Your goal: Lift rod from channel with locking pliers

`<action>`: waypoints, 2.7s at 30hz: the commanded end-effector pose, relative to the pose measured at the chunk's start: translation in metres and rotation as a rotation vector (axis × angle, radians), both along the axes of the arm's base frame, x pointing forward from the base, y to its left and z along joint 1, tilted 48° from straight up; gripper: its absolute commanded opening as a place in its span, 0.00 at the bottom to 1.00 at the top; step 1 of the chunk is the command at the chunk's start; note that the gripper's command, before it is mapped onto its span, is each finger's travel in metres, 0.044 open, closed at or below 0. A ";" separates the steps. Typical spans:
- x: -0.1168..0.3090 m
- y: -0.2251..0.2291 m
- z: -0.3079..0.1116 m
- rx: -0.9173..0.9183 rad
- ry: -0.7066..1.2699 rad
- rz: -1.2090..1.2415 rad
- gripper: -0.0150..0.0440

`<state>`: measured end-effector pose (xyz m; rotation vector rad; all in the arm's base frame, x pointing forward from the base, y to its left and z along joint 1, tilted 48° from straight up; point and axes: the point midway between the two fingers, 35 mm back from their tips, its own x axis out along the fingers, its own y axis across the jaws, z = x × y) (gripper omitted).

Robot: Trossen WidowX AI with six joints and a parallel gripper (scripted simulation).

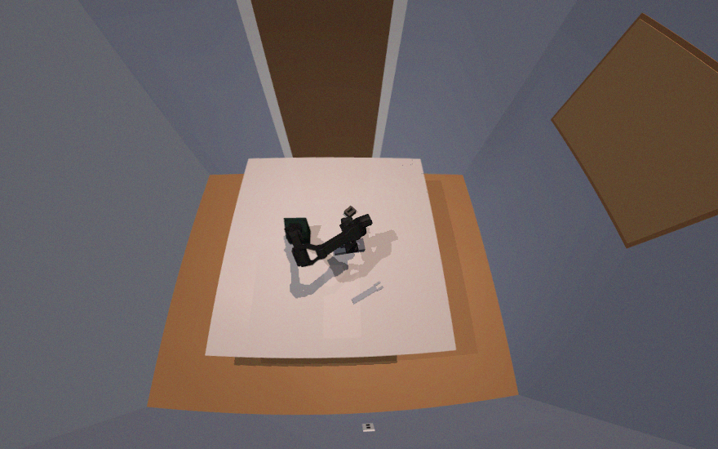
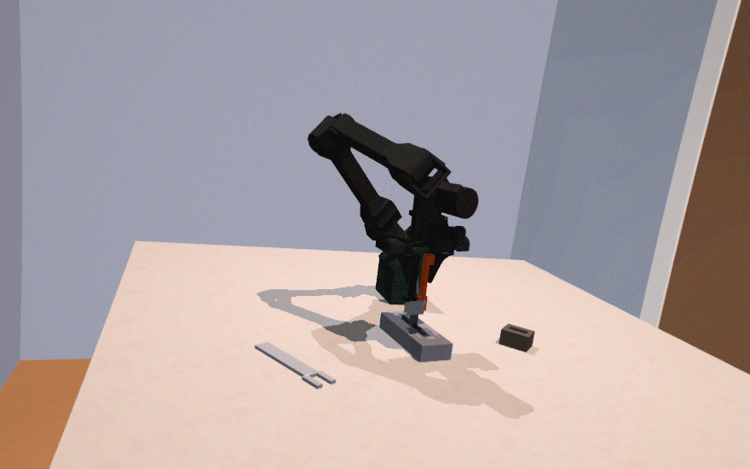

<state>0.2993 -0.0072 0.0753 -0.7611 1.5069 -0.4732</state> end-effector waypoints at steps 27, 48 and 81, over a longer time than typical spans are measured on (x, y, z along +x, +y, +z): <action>0.012 0.023 0.024 0.019 -0.097 0.097 0.43; 0.019 0.042 0.040 0.041 -0.176 0.186 0.43; 0.026 0.071 0.068 0.075 -0.299 0.320 0.43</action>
